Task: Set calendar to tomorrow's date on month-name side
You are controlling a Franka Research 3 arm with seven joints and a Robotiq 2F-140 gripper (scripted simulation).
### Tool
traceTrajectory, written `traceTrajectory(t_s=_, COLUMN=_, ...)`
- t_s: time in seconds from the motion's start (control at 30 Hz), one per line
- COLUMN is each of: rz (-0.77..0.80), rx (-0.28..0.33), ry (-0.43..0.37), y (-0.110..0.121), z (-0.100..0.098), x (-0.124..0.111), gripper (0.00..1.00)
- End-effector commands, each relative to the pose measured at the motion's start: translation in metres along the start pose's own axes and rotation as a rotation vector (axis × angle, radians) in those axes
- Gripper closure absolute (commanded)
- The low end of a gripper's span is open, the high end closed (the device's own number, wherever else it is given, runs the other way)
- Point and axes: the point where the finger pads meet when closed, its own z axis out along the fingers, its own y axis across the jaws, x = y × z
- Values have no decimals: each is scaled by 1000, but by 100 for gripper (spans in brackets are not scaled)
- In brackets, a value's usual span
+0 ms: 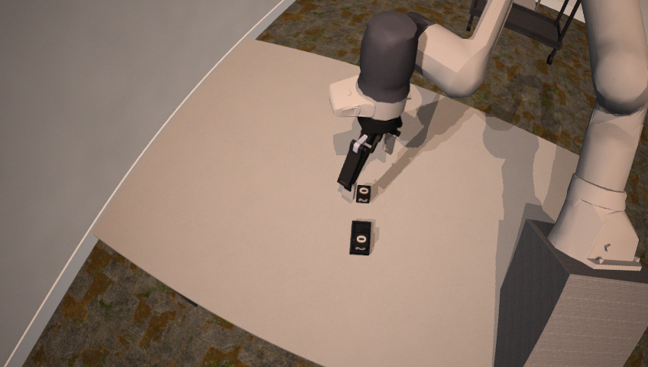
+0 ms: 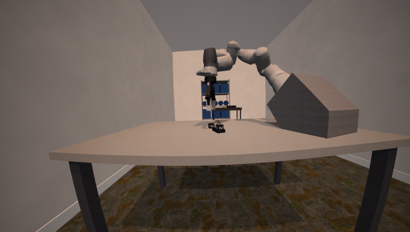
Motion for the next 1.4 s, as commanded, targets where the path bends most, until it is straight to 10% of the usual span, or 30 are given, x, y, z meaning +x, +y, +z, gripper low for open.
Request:
traceTrajectory(t_s=0.0, rz=-172, rx=1, ry=-10, y=1, z=1, x=1, gripper=0)
traceTrajectory(t_s=1.37, rz=-821, rx=4, ry=-8, y=2, z=1, x=2, gripper=0)
